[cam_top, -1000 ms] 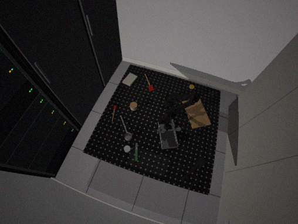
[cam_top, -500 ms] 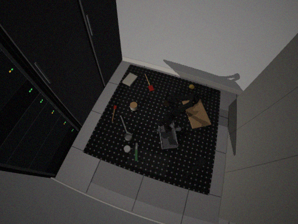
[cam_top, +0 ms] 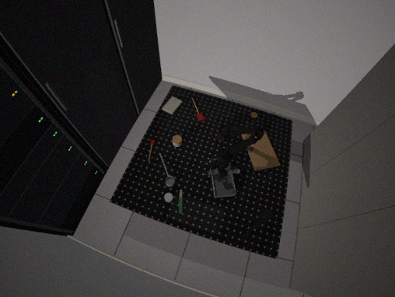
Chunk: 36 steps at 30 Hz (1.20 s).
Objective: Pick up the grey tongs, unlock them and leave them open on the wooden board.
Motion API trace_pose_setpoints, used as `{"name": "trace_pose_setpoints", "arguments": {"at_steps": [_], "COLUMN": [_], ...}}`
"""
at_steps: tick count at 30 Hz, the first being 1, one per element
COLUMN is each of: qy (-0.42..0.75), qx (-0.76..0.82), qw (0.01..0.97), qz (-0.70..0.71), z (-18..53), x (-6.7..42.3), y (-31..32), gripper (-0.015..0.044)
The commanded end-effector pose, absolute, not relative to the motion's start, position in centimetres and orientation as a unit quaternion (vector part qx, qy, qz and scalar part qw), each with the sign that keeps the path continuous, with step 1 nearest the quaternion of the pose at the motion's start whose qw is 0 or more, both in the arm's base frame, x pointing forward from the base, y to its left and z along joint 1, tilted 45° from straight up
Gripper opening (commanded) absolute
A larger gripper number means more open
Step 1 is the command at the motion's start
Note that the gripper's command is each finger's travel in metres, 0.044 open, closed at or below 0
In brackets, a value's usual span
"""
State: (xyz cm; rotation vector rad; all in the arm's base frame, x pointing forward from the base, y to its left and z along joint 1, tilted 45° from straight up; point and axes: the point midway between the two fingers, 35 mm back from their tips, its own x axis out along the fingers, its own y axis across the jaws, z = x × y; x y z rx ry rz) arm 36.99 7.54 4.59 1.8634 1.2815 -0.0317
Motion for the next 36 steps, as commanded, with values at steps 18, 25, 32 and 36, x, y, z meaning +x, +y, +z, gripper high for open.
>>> {"name": "trace_pose_setpoints", "arguments": {"at_steps": [18, 25, 32, 36], "qy": [0.513, 0.513, 0.515, 0.515], "qx": [0.746, 0.746, 0.744, 0.745], "qw": [0.425, 0.425, 0.426, 0.423], "qz": [-0.013, -0.013, -0.017, -0.019], "z": [4.5, 4.5, 6.2, 9.3], "x": [37.0, 37.0, 37.3, 37.0], "y": [7.7, 7.7, 5.6, 2.7], "gripper": [0.0062, -0.0043, -0.015, -0.015]}}
